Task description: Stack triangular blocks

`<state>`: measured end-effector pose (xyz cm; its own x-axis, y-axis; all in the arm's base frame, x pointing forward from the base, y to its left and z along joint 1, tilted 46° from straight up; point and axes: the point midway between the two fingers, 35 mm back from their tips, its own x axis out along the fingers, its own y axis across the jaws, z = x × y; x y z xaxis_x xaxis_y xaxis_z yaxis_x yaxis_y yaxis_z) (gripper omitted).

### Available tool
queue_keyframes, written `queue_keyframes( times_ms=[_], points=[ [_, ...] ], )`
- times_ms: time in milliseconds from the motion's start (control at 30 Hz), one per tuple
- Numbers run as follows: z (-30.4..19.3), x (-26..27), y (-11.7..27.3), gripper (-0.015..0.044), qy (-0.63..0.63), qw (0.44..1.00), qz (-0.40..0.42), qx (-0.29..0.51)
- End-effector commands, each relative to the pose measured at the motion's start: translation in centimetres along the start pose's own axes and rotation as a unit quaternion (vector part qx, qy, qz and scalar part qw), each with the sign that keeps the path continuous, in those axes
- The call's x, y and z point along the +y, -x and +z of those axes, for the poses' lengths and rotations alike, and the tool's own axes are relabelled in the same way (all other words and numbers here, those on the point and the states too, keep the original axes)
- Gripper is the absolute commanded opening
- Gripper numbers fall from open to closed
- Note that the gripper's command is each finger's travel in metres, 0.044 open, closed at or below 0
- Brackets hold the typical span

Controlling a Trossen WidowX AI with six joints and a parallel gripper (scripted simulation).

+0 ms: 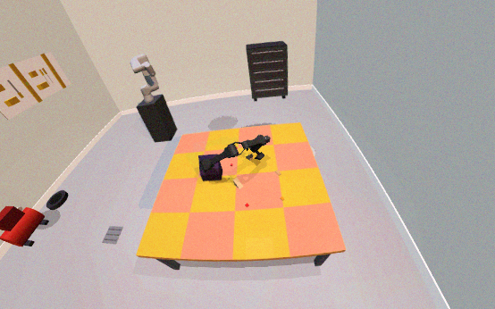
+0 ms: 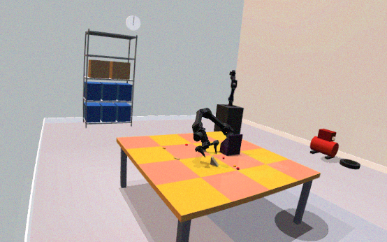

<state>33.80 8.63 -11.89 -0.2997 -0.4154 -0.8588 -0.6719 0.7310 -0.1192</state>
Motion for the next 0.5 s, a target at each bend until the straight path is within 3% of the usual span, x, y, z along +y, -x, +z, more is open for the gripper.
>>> queue_keyframes(
  times_ms=[0,367,467],
  points=[
    [-0.5,-2.5,1.5,0.0440,0.354,0.928,0.089,-0.071],
    [-1.3,-4.4,2.7,0.0440,0.614,0.765,0.097,-0.167],
    [-1.4,-4.5,2.7,0.0440,0.633,0.748,0.095,-0.175]
  ],
)
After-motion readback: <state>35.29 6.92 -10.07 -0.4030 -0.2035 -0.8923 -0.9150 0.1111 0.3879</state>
